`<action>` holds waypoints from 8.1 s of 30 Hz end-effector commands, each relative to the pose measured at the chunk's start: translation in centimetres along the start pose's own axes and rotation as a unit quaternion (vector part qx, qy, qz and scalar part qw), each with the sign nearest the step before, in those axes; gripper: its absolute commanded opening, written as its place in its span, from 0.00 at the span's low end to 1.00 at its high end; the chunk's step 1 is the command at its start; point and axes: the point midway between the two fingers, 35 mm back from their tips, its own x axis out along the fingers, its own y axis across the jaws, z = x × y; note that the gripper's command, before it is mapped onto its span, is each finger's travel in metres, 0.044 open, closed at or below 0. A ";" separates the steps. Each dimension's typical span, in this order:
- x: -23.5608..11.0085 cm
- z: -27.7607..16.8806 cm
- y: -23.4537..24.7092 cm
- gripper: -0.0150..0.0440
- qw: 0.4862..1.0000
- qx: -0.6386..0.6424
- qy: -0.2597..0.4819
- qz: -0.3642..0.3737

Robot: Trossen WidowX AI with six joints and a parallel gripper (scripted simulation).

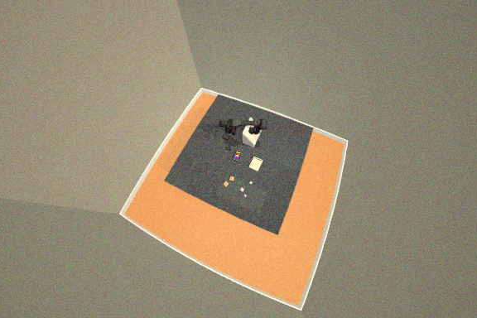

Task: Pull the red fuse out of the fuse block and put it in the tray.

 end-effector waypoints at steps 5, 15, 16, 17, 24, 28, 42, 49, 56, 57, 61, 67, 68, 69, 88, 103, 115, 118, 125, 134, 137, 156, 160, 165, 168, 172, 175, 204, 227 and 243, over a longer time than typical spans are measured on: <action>1.4 1.4 -1.3 0.60 0.989 0.148 -0.016 0.004; 5.3 5.9 -4.1 0.37 0.836 0.545 -0.049 0.047; 5.6 6.3 -4.3 0.37 0.811 0.580 -0.050 0.053; 6.0 6.8 -4.5 0.37 0.785 0.614 -0.051 0.060; 8.1 9.8 -5.3 0.37 0.622 0.775 -0.044 0.101; 8.9 11.1 -5.5 0.37 0.537 0.834 -0.035 0.118; 11.5 15.9 -5.5 0.37 0.203 0.963 0.027 0.173; 12.6 18.0 -5.2 0.37 0.020 0.980 0.073 0.184; 12.9 18.9 -5.1 0.37 -0.073 0.976 0.097 0.183; 12.9 18.9 -5.1 0.37 -0.073 0.976 0.097 0.183; 12.9 19.0 -5.1 0.37 -0.073 0.976 0.097 0.183; 12.9 19.0 -5.0 0.37 -0.073 0.976 0.097 0.183; 12.9 19.0 -5.0 0.37 -0.073 0.976 0.097 0.183; 12.9 19.0 -5.0 0.37 -0.073 0.976 0.097 0.183; 14.4 19.6 -4.9 0.37 -0.073 0.976 0.097 0.183; 15.7 20.1 -4.6 0.37 -0.073 0.976 0.097 0.184; 16.0 20.2 -4.6 0.37 -0.073 0.976 0.097 0.184; 16.2 20.3 -4.5 0.37 -0.073 0.975 0.097 0.184; 16.7 20.5 -4.5 0.37 -0.073 0.975 0.097 0.184; 16.6 20.4 -4.5 0.31 -0.071 0.976 0.096 0.183; 16.6 20.4 -4.5 0.28 -0.071 0.976 0.096 0.183; 16.1 20.2 -4.6 0.25 -0.071 0.976 0.096 0.182; 15.9 20.1 -4.7 0.25 -0.071 0.976 0.096 0.182; 15.7 20.0 -4.7 0.25 -0.071 0.976 0.096 0.182; 15.6 19.9 -4.7 0.25 -0.072 0.976 0.096 0.182; 15.4 19.9 -4.8 0.25 -0.072 0.976 0.096 0.182; 15.2 19.8 -4.8 0.25 -0.072 0.976 0.096 0.182; 13.9 19.3 -5.0 0.25 -0.072 0.976 0.097 0.182; 12.4 18.6 -5.3 0.25 -0.073 0.976 0.097 0.182; 10.5 19.7 -6.9 0.25 -0.073 0.977 0.098 0.176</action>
